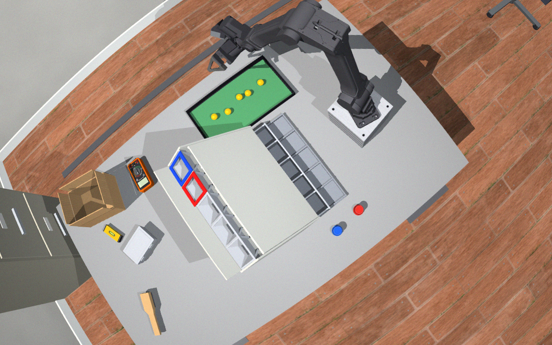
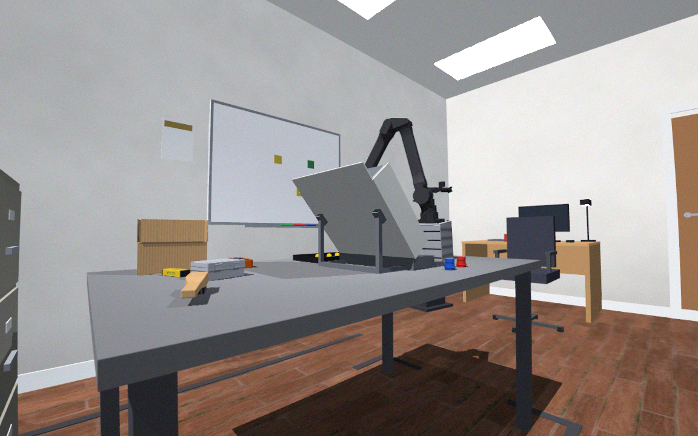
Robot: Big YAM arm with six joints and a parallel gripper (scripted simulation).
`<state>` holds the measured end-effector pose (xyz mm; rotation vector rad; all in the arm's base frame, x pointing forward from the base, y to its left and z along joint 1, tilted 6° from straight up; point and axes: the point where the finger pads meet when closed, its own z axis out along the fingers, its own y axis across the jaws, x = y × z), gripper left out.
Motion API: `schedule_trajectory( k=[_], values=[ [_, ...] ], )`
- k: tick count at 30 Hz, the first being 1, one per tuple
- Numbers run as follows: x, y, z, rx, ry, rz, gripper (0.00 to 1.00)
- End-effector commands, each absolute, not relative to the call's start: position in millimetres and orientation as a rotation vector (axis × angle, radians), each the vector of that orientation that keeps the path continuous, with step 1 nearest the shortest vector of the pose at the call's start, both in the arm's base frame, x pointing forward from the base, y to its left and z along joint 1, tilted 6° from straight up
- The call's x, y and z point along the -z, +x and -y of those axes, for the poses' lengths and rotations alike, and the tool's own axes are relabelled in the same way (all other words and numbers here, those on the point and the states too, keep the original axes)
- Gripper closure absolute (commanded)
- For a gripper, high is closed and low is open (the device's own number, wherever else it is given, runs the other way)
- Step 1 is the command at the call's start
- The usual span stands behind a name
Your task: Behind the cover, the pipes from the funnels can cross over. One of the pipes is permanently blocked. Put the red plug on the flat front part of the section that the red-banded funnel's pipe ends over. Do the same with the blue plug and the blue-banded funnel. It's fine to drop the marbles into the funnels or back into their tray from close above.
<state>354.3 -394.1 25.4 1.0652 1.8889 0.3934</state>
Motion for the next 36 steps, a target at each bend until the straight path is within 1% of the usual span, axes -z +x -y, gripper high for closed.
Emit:
schedule_trajectory(
  k=[1, 17, 32, 36],
  values=[
    [-32.3, 356.5, 398.3, -0.383, 1.049, -1.881, 0.0],
    [-32.3, 356.5, 398.3, -0.383, 1.049, -1.881, 0.0],
    [-131.6, 344.8, 400.5, -0.383, 1.049, -1.881, 0.0],
    [-140.5, 343.5, 399.4, -0.388, 1.053, -1.883, 0.0]
  ],
)
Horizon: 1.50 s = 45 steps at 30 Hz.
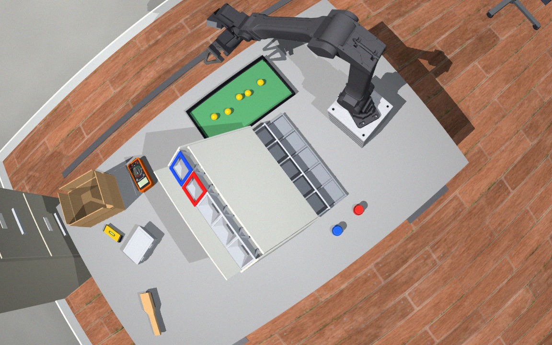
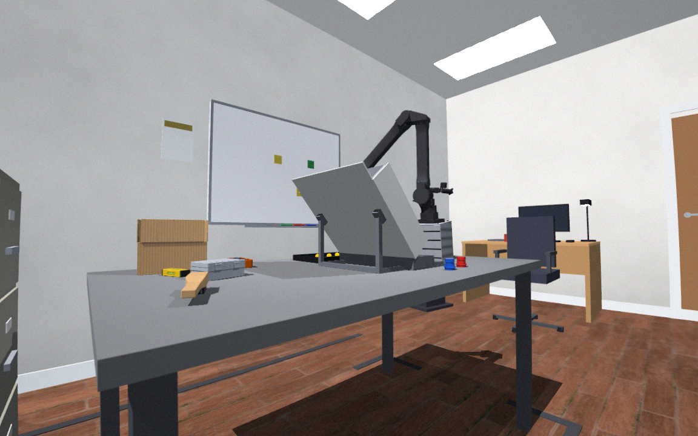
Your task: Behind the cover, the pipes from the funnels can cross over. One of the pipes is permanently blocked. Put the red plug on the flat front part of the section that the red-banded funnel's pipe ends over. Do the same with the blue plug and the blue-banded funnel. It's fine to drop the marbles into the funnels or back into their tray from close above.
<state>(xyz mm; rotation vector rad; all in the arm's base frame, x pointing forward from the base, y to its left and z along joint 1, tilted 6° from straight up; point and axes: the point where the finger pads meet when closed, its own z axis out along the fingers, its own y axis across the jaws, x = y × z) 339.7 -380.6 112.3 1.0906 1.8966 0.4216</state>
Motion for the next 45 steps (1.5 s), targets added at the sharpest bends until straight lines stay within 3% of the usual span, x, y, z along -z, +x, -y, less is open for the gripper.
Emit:
schedule_trajectory(
  k=[1, 45],
  values=[
    [-145.0, 342.8, 398.9, -0.39, 1.055, -1.884, 0.0],
    [-306.1, 324.1, 402.1, -0.501, 1.162, -1.929, 0.0]
  ],
)
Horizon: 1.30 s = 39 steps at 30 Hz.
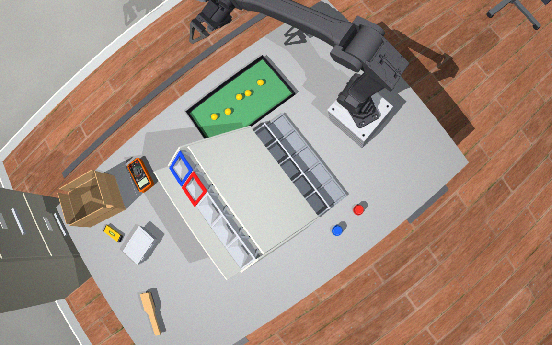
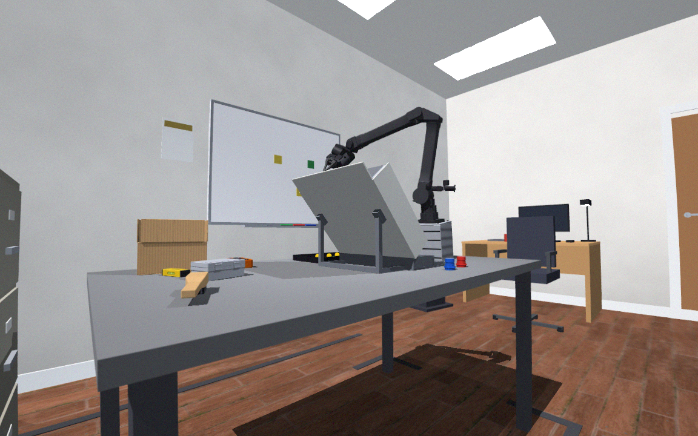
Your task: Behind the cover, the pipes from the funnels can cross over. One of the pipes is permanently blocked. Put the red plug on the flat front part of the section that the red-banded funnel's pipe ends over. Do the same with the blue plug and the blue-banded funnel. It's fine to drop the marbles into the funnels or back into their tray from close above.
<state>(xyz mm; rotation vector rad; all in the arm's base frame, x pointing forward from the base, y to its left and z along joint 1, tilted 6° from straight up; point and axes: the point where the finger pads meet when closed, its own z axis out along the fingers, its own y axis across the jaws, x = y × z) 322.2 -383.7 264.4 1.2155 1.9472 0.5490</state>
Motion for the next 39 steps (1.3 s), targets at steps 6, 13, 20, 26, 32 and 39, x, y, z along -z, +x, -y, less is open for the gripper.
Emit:
schedule_trajectory(
  k=[6, 13, 20, 26, 32, 39],
  values=[
    [-314.8, 323.6, 403.9, -0.511, 1.173, -1.933, 0.0],
    [-319.1, 323.9, 405.3, -0.525, 1.187, -1.937, 0.0],
    [-322.9, 324.0, 406.5, -0.538, 1.2, -1.94, 0.0],
    [-323.2, 365.9, 337.2, -0.604, 1.055, -2.043, 0.0],
    [-323.7, 416.0, 253.9, -0.681, 0.871, -2.156, 0.0],
    [-324.0, 442.9, 192.0, -0.729, 0.747, -2.223, 0.0]
  ],
)
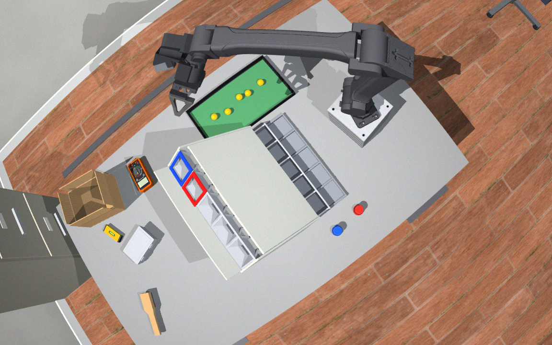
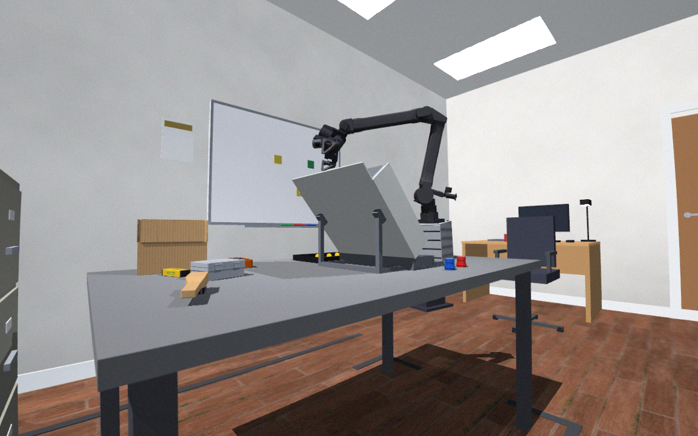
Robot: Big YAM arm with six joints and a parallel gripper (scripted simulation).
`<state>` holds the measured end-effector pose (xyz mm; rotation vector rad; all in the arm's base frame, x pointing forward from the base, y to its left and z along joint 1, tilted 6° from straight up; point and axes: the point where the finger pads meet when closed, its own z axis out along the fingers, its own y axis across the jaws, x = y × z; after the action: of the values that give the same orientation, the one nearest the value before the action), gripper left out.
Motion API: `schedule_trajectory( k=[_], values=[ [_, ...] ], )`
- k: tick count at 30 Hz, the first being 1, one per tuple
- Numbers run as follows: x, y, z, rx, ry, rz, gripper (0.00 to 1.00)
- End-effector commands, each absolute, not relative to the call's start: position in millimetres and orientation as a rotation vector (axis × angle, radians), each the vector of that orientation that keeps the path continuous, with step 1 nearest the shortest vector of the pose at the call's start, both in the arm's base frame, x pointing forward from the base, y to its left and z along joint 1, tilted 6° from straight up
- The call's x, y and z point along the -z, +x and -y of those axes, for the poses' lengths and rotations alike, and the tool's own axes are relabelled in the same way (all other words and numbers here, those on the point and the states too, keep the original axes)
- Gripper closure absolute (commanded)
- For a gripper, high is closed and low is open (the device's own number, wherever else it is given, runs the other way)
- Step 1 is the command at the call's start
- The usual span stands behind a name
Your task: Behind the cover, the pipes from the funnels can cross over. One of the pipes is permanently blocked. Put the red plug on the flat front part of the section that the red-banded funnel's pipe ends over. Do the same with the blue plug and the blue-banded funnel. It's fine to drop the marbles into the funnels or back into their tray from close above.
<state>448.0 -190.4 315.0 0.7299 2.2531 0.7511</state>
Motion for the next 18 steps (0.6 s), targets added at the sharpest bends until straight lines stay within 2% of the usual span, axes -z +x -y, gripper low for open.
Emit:
schedule_trajectory(
  k=[1, 14, 18],
  values=[
    [-324.1, 436.3, 185.5, -0.728, 0.751, -2.222, 0.0],
    [-325.2, 350.8, 101.4, -0.712, 0.805, -2.198, 0.0],
    [-325.6, 342.1, 87.5, -0.709, 0.8, -2.199, 0.0]
  ],
)
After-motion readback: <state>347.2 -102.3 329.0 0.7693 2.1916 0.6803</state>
